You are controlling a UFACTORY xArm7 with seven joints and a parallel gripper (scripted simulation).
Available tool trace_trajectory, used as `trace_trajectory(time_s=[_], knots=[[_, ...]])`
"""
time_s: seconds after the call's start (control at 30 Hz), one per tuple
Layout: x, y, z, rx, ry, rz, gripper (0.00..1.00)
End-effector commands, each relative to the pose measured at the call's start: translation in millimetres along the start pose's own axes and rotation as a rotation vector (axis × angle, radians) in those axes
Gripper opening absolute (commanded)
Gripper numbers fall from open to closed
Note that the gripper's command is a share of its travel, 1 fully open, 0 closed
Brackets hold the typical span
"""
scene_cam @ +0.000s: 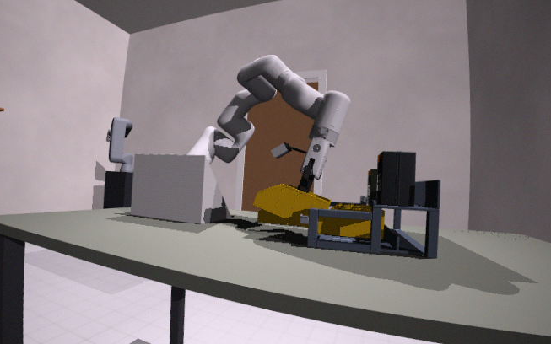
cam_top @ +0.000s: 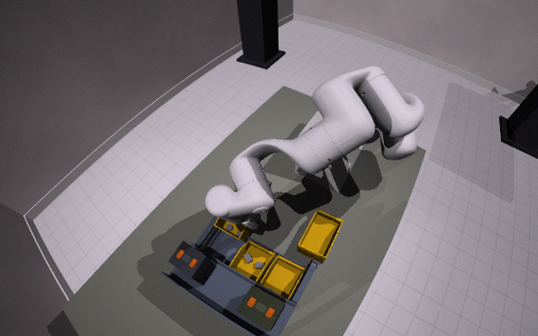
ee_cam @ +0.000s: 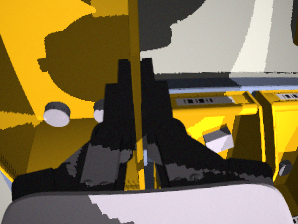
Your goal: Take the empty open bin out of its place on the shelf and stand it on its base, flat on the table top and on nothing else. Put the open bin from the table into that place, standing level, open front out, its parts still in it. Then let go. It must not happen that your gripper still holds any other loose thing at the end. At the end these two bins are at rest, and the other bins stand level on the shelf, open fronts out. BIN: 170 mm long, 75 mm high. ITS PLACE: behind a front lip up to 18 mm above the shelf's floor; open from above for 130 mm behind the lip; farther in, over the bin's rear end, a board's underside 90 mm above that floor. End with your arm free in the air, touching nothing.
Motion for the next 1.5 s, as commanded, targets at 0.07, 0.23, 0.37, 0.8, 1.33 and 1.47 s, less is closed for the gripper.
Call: trace_trajectory(time_s=[0.07,0.23,0.37,0.8,1.33,1.47], knots=[[-3,6,-5,-0.003,-0.004,0.001,0.0],[-4,12,-6,-0.003,-0.004,0.001,0.0],[-6,16,-8,-0.003,-0.004,0.001,0.0],[-9,28,-11,-0.003,-0.004,0.001,0.0],[-11,38,-15,-0.003,-0.004,0.001,0.0],[-12,41,-16,-0.003,-0.004,0.001,0.0]])
Point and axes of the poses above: the point where the finger pads meet when closed, its own z axis out along the fingers, its own x axis across the jaws, y = z × x, the point moved 8 cm from there along -z, back along the fingers, and after that the axes turned 15 degrees about -z, right-handed, at the moved point
